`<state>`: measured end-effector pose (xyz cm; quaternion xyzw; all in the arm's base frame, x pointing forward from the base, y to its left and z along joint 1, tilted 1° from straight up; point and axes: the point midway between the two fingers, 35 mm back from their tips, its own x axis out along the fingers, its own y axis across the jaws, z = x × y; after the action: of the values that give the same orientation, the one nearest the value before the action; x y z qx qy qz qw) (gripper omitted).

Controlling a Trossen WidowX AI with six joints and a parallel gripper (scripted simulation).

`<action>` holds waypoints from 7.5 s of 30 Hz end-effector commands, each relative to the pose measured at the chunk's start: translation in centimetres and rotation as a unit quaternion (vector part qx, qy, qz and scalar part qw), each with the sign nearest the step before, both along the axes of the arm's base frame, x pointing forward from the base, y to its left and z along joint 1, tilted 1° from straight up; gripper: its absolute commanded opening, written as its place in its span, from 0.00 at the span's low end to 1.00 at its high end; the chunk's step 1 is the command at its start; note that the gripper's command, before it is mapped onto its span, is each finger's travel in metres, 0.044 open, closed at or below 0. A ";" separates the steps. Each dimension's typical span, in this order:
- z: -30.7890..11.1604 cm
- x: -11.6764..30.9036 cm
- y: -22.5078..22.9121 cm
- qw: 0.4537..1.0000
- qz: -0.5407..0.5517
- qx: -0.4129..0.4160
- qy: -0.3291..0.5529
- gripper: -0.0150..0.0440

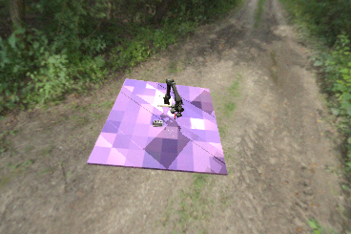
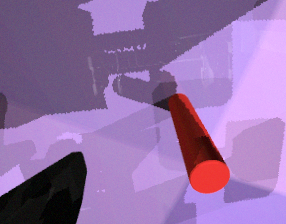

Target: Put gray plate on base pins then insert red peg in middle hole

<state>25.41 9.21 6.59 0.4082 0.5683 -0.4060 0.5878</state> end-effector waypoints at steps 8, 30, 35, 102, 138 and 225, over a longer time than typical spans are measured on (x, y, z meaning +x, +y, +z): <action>-1.8 -0.2 -0.1 1.000 0.000 0.000 0.002 1.00; -2.1 -0.3 -0.1 1.000 0.000 0.000 0.002 0.25; -2.1 -0.3 -0.1 1.000 0.000 0.000 0.002 0.25; 5.8 5.1 -5.9 1.000 -0.004 -0.004 0.000 0.25; 6.1 8.3 -16.3 1.000 -0.002 -0.008 -0.002 0.25; 4.6 8.9 -21.2 1.000 0.000 -0.010 -0.002 0.25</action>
<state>34.39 -11.95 11.70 0.4053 0.5607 -0.4114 0.5934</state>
